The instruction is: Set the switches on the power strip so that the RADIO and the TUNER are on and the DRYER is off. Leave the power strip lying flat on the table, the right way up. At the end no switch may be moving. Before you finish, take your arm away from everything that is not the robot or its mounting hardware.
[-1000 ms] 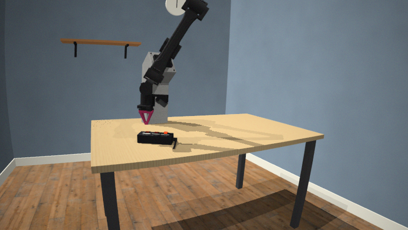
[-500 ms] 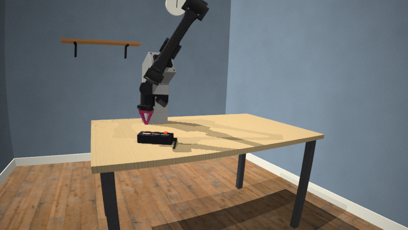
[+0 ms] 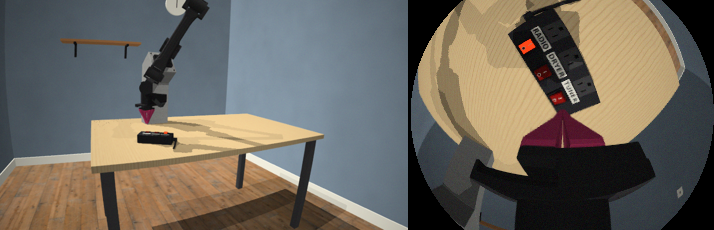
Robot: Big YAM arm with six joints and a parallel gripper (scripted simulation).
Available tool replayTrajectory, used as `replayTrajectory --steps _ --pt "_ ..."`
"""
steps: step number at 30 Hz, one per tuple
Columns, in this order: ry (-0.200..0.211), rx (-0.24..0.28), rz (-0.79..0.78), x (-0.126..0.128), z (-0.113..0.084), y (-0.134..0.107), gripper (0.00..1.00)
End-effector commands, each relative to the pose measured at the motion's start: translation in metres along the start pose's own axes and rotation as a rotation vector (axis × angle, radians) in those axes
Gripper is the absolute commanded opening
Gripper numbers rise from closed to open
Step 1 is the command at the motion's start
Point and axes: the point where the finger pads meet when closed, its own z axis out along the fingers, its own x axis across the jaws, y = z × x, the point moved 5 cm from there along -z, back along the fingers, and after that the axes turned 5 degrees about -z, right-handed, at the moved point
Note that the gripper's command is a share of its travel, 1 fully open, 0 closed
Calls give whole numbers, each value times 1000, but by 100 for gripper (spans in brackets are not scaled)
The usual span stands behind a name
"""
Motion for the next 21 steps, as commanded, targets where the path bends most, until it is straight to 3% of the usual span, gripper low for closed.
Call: replayTrajectory --steps 1,2,13,16,18,19,21 --pt "-21 2 195 -1 -11 1 0" --pt "-28 -6 307 -4 -13 2 0" --pt "-12 -19 806 -4 -18 6 0" --pt "-17 -20 942 -4 -18 6 0" --pt "-17 -20 942 -4 -18 6 0" --pt "-26 -22 1055 -3 -18 6 0" --pt "-33 -23 1108 -3 -18 6 0"
